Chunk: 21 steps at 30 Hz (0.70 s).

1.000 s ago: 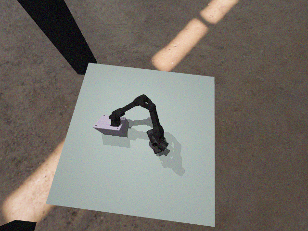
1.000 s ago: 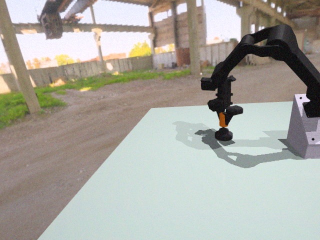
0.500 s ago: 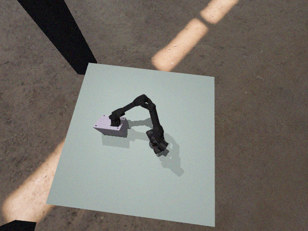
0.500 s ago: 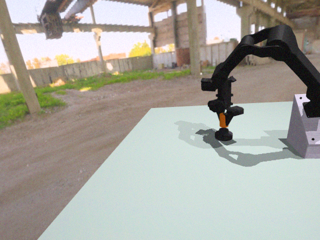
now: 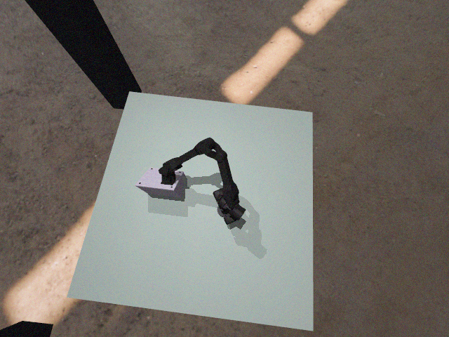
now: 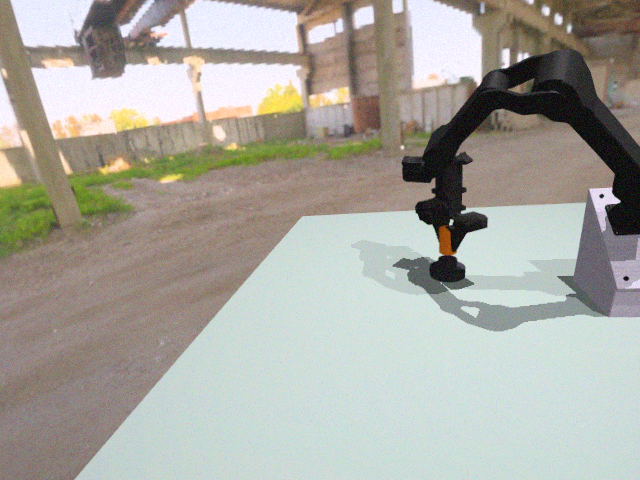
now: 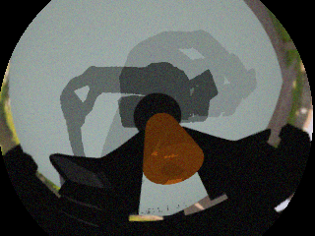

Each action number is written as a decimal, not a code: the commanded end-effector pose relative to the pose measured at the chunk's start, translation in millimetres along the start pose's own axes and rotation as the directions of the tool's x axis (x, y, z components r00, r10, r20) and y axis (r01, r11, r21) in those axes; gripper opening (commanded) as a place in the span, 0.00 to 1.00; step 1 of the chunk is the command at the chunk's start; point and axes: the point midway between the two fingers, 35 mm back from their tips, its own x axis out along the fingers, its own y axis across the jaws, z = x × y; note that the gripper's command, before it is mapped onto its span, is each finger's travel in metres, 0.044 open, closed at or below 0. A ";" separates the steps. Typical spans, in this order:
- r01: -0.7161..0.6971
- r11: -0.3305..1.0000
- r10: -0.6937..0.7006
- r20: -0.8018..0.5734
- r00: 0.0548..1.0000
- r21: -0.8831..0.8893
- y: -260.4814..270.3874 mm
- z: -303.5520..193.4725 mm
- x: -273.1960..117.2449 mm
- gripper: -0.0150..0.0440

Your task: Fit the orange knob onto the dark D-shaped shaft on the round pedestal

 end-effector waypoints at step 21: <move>-0.001 0.977 0.002 0.004 1.000 -0.215 0.0 0.7 -0.1 0.25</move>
